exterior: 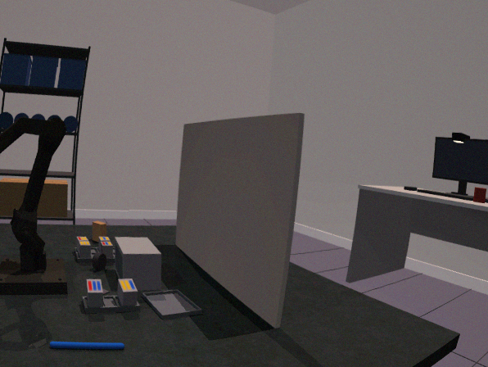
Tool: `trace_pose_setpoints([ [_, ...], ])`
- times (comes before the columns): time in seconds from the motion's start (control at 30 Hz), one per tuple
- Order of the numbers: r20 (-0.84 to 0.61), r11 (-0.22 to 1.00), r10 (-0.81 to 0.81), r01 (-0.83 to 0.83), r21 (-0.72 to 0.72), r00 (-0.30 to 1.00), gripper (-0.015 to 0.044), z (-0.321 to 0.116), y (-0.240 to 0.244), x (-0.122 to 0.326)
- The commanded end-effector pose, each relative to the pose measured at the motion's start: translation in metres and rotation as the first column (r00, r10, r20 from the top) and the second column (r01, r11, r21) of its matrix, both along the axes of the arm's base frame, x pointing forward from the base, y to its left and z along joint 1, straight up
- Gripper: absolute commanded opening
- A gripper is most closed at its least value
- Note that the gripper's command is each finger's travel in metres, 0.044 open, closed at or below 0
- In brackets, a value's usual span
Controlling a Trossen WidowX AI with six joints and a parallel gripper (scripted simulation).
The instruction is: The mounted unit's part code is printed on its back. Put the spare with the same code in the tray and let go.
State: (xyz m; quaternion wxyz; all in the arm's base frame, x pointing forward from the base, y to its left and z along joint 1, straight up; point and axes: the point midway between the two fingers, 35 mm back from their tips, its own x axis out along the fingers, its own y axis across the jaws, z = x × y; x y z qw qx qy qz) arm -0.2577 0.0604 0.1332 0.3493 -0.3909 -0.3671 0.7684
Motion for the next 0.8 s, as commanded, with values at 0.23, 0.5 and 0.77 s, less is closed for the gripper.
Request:
trace_pose_setpoints([
  [0.23, 0.005, 0.999, 0.034, -0.034, -0.010, 0.999, 0.0440, 0.001, -0.009, -0.004],
  [0.5, 0.065, 0.903, 0.421, -0.411, -0.127, 0.905, 0.0440, 0.008, -0.127, -0.024],
  [0.77, 0.115, 0.673, 0.734, -0.693, -0.260, 0.670, 0.0440, 0.016, -0.247, 0.014],
])
